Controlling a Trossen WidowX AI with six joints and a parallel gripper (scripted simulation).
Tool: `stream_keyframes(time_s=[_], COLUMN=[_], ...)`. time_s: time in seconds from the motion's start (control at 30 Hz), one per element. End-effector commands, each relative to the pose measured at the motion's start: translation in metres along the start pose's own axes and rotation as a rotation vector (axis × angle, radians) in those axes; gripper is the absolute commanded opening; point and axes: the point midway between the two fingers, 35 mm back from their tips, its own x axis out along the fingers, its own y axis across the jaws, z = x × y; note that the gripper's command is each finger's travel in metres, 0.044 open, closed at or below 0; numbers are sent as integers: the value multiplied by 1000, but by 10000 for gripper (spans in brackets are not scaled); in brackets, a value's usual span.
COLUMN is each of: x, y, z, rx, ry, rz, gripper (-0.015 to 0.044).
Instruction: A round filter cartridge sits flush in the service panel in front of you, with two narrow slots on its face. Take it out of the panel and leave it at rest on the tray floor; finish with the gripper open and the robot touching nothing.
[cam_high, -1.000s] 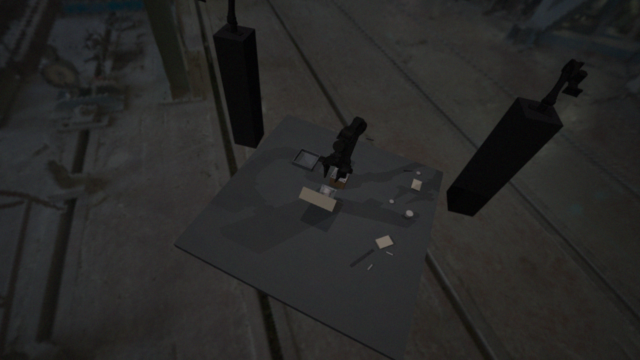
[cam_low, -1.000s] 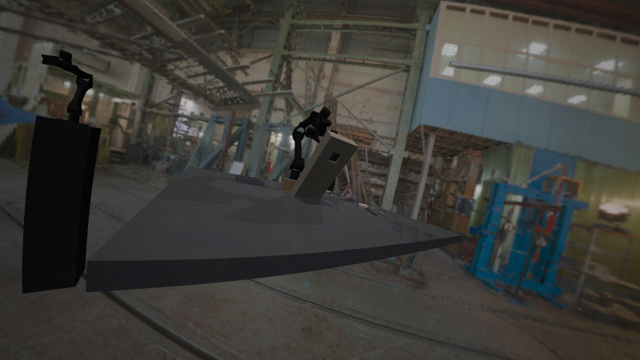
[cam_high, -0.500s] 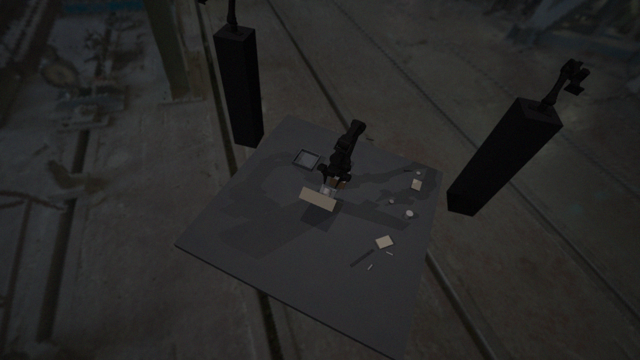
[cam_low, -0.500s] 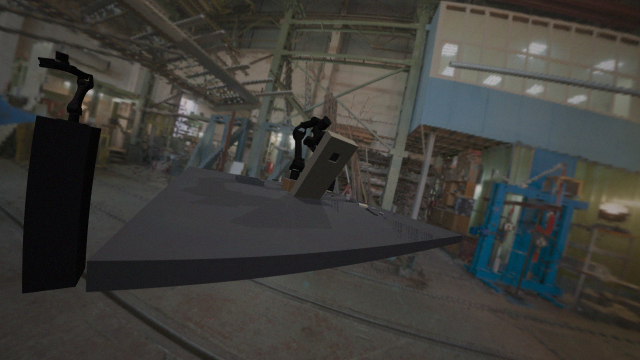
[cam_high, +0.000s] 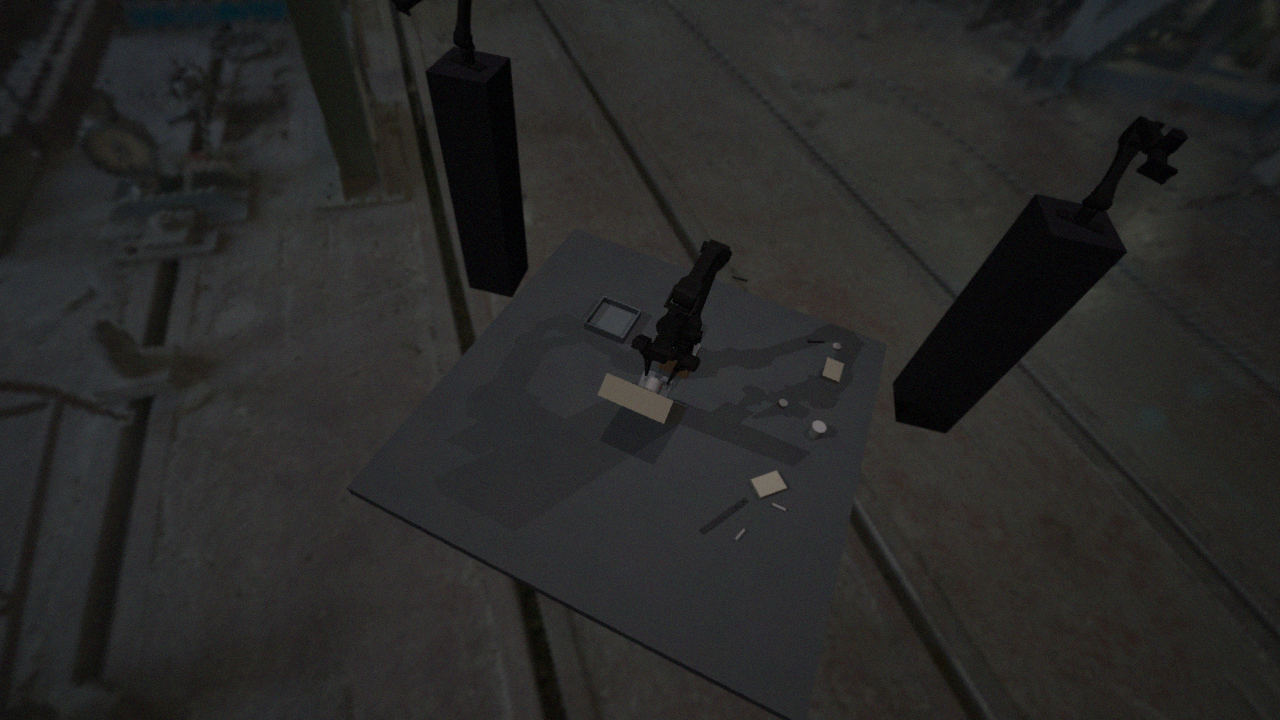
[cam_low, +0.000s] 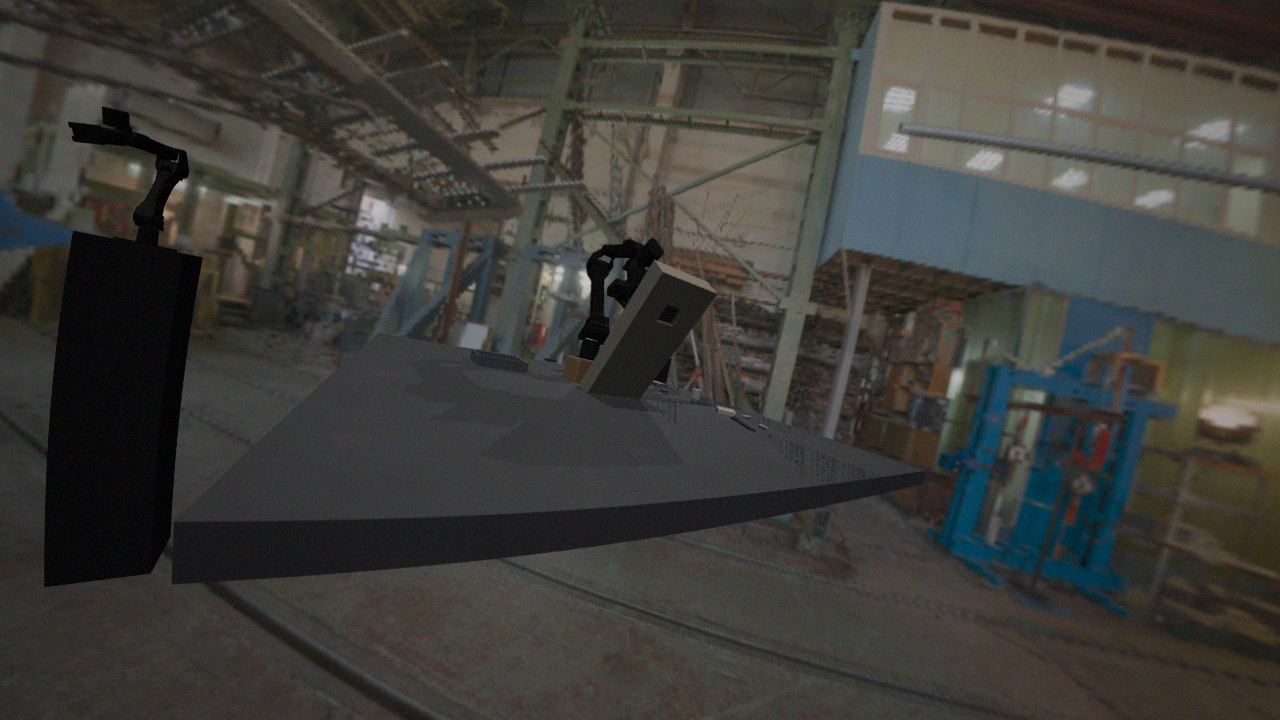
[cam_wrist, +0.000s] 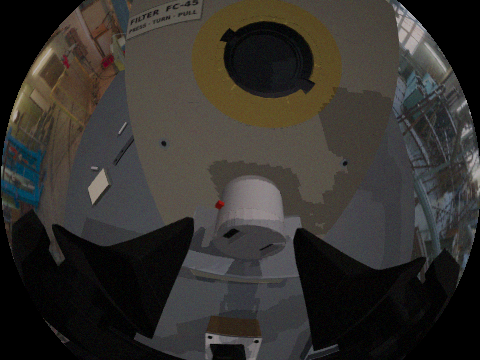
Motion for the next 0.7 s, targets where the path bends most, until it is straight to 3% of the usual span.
stream_keyframes(time_s=[0.0,0.3,0.67], x=[8,17,14], y=[-1,-1,0], z=[-3,-4,-2], rx=[-3,-3,-2], ry=[11,11,3], rz=[-4,-4,0], gripper=[305,305,231])
